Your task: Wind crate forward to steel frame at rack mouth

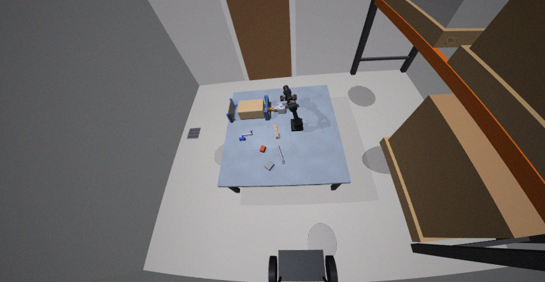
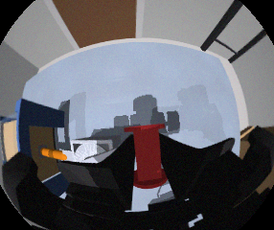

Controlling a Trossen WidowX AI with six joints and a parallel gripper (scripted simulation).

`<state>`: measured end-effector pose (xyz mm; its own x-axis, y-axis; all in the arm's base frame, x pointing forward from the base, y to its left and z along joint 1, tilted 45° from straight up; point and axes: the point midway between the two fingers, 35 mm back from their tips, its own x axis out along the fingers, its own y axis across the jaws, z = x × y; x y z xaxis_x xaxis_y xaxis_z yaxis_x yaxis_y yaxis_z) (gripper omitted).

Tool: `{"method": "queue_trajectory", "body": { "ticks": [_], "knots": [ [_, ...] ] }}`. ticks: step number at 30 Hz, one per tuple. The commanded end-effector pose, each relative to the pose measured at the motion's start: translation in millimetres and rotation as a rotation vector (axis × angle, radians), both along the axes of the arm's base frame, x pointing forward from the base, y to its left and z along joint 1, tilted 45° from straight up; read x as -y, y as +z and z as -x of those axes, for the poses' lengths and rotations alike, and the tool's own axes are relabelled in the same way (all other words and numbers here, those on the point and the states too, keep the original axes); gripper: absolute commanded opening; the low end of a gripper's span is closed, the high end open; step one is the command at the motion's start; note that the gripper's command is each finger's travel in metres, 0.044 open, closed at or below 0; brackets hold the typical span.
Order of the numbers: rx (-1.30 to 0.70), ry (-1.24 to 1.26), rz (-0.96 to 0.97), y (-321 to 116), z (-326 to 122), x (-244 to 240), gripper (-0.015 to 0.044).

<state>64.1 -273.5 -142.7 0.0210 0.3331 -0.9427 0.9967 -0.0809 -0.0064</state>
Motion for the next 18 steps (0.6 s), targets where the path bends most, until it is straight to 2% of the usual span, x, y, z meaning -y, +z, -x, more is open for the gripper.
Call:
{"method": "queue_trajectory", "body": {
  "ticks": [1,18],
  "knots": [
    [0.01,0.0,0.015,-10.4,-7.9,10.5,0.0],
    [0.011,0.0,0.016,-24.1,-23.2,26.8,0.0]
  ]
}}
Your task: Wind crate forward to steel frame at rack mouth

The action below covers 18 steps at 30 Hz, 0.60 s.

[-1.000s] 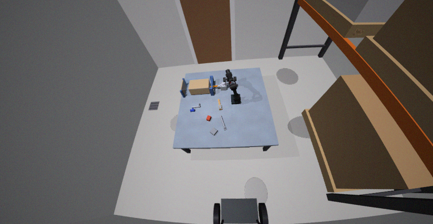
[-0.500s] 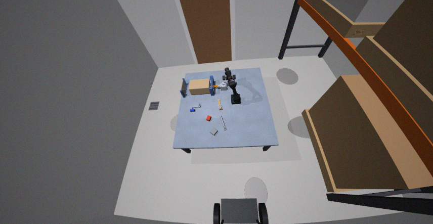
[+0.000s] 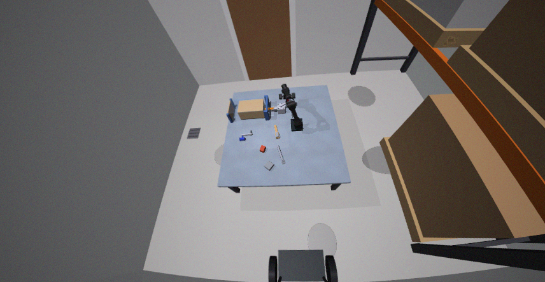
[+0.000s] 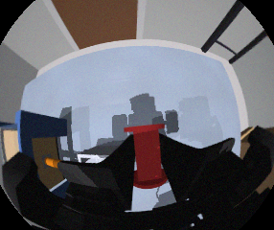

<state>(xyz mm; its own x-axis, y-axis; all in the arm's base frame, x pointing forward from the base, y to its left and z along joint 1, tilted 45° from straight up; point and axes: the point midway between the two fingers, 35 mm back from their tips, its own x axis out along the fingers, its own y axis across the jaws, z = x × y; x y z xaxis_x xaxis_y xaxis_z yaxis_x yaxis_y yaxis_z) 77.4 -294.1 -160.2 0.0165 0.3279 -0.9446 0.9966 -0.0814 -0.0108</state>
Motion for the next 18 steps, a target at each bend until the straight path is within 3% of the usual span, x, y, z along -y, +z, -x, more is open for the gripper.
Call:
{"method": "queue_trajectory", "body": {
  "ticks": [1,18],
  "knots": [
    [0.016,0.0,0.011,-7.5,-11.2,7.3,0.0],
    [0.018,0.0,0.012,-17.5,-32.0,20.1,0.0]
  ]
}}
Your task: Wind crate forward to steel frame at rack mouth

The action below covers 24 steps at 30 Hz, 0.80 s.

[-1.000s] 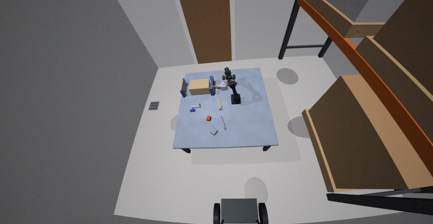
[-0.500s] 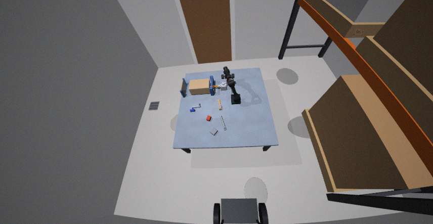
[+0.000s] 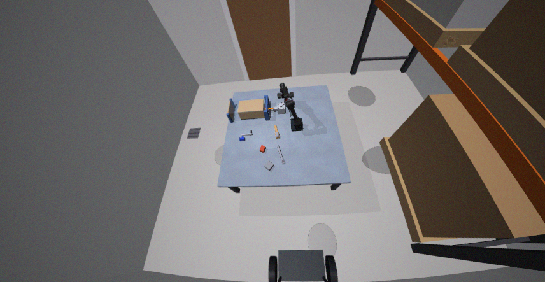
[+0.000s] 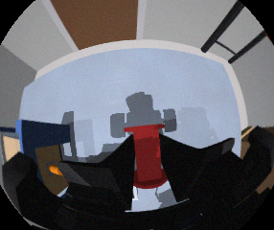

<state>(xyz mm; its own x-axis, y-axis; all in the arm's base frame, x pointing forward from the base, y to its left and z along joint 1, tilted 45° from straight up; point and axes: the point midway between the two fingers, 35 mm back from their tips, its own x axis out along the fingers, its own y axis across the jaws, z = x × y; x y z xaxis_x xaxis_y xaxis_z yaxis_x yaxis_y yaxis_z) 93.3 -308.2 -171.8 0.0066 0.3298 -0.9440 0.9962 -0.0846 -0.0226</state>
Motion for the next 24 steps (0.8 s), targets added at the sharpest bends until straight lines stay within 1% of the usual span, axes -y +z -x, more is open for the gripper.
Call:
{"method": "queue_trajectory", "body": {
  "ticks": [1,24],
  "knots": [
    [0.03,0.003,0.014,-6.5,-17.8,6.9,0.0],
    [0.032,0.003,0.014,-13.0,-51.7,17.0,0.0]
  ]
}}
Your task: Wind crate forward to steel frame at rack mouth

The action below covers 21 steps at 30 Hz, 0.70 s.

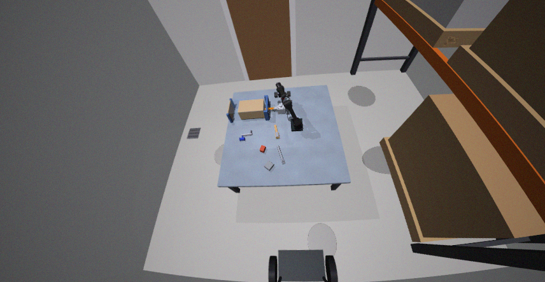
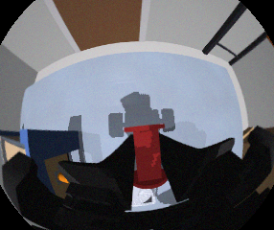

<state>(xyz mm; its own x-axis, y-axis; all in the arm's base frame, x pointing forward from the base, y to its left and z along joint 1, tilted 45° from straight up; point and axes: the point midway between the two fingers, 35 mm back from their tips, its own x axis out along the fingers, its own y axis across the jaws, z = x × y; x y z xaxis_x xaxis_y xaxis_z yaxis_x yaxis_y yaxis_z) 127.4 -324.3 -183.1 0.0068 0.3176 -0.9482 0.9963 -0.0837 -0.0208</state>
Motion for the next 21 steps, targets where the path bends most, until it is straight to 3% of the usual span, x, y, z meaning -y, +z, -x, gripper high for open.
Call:
{"method": "queue_trajectory", "body": {
  "ticks": [1,21],
  "knots": [
    [0.032,0.002,0.001,-1.8,-19.6,1.2,0.0],
    [0.034,0.002,0.0,0.0,-51.3,2.1,0.0]
  ]
}}
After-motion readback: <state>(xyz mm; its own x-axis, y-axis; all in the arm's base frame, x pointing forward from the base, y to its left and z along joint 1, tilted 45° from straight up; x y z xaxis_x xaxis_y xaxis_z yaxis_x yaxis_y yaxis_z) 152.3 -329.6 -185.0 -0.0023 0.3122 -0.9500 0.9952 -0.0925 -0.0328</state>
